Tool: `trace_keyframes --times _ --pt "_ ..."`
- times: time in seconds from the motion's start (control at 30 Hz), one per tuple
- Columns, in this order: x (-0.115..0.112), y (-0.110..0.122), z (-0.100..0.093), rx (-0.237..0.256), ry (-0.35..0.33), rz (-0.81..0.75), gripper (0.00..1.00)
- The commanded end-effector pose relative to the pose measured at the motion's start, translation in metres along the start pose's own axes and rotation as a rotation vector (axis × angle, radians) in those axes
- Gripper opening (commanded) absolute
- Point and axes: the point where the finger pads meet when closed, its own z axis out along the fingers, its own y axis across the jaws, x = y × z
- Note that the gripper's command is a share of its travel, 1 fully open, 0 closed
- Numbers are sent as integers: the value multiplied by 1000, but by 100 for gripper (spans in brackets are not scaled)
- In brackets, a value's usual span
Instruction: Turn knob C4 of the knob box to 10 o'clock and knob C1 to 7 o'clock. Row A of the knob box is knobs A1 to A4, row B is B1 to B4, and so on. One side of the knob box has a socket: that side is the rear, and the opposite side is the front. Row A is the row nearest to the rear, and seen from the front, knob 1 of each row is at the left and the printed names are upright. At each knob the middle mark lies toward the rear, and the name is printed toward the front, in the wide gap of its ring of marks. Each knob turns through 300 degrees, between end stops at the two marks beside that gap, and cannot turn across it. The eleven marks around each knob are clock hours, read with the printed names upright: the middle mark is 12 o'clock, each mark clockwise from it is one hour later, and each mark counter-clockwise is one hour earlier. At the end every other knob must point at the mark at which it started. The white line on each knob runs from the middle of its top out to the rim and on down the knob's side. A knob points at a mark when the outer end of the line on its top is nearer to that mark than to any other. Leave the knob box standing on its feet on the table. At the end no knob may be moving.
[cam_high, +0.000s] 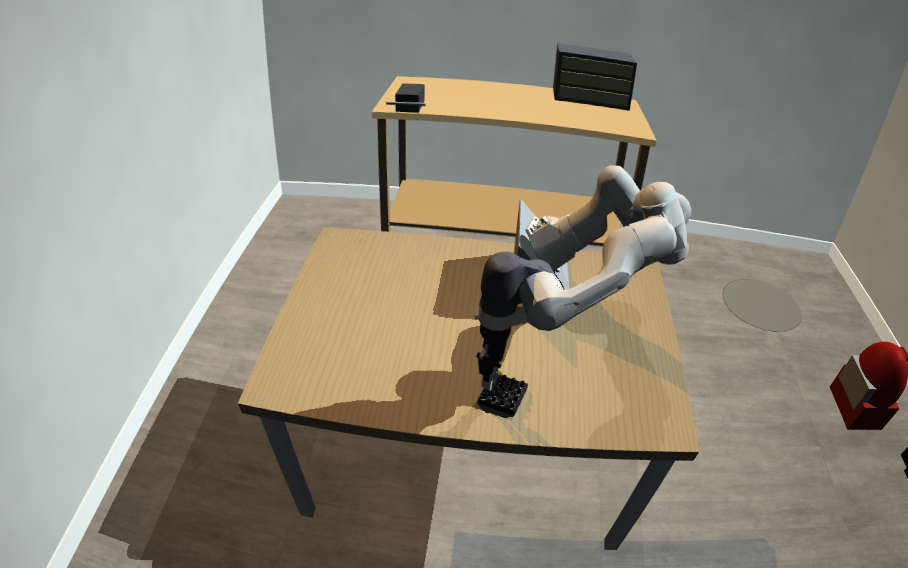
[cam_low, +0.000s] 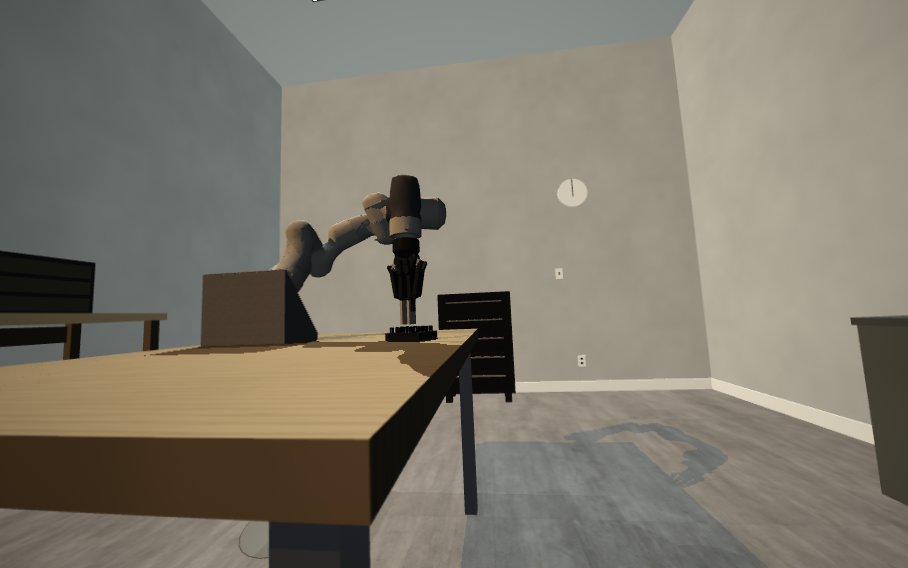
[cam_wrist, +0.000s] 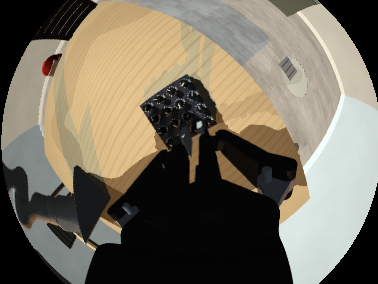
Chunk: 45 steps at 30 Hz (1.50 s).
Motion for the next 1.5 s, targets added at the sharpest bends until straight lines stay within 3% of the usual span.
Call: trace_keyframes --times 0.0,1.47 --pt "-1 0 2 0 0 0 12" --pt "-1 0 16 -1 0 0 12"
